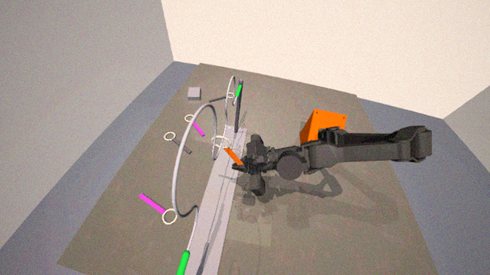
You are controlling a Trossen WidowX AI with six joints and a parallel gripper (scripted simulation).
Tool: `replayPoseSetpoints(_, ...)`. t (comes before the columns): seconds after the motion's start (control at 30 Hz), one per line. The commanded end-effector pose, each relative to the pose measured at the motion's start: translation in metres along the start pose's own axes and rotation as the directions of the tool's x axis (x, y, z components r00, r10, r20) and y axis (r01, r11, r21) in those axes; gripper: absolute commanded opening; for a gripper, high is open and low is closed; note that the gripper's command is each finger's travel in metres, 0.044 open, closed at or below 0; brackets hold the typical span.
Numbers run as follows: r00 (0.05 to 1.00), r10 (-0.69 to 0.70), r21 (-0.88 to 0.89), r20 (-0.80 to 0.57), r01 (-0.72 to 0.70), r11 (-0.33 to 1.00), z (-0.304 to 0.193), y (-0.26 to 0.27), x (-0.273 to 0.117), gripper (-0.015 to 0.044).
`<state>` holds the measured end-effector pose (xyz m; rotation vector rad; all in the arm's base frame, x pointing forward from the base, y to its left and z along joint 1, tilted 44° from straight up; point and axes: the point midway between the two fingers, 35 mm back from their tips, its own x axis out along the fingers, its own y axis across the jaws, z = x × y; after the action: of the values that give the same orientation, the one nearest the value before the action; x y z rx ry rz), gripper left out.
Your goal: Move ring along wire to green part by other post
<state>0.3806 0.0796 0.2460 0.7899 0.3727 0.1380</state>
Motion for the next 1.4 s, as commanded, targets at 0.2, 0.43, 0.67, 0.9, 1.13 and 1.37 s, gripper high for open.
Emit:
replayPoseSetpoints(0.2,0.999,-0.052,-0.090,-0.011,0.051,0.995,-0.001,-0.023,-0.003,-0.0150)
replayPoseSetpoints(0.43,0.994,-0.107,-0.184,-0.015,0.103,0.978,0.001,-0.041,-0.006,-0.0150)
replayPoseSetpoints(0.67,0.984,-0.178,-0.303,-0.013,0.166,0.939,0.006,-0.061,-0.012,-0.0150)
replayPoseSetpoints(0.9,0.966,-0.258,-0.435,0.001,0.232,0.870,0.015,-0.083,-0.020,-0.0150)
replayPoseSetpoints(1.13,0.941,-0.337,-0.563,0.028,0.293,0.773,0.028,-0.103,-0.029,-0.0150)
replayPoseSetpoints(1.37,0.910,-0.409,-0.677,0.067,0.343,0.652,0.044,-0.120,-0.040,-0.0150)
